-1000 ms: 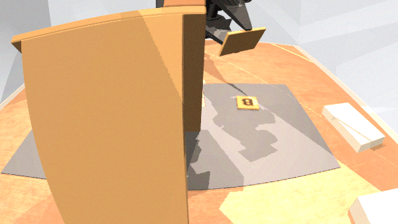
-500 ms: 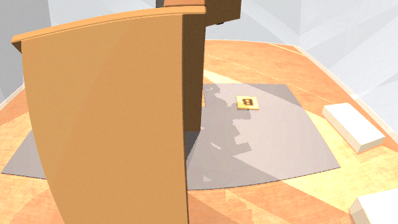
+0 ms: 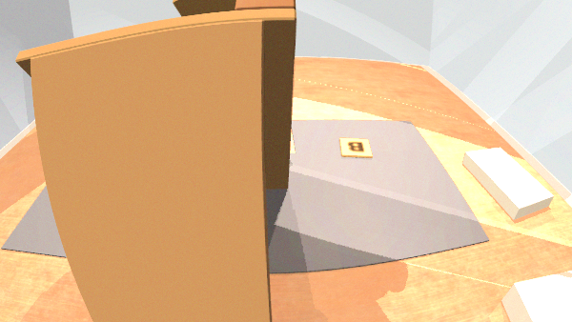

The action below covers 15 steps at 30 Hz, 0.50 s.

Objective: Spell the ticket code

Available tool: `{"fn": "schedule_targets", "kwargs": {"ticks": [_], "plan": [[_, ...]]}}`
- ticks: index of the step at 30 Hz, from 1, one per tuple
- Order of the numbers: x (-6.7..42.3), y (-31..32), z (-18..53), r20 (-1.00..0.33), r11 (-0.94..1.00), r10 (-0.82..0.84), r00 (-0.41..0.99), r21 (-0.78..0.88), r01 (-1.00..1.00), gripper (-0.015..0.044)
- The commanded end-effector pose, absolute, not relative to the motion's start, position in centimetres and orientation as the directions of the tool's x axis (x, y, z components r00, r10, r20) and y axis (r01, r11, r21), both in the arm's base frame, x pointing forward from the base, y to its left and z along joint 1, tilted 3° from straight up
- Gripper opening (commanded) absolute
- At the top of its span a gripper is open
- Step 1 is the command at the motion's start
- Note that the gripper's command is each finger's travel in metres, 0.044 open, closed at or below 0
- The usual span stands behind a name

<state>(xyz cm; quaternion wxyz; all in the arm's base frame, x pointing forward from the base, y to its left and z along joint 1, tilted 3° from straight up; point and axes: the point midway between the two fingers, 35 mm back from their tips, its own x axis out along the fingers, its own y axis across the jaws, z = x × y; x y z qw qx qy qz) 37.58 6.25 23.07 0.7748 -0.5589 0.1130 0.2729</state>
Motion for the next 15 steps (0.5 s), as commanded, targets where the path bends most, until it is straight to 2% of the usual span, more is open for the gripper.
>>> {"fn": "schedule_targets", "kwargs": {"ticks": [1,15], "plan": [[38.0,4.4,22.5,-0.496,0.281,0.272,0.824,-0.778,-0.562,0.0000],[38.1,-3.0,20.7,-0.550,0.523,0.181,0.815,-0.648,-0.554,0.0000]]}}
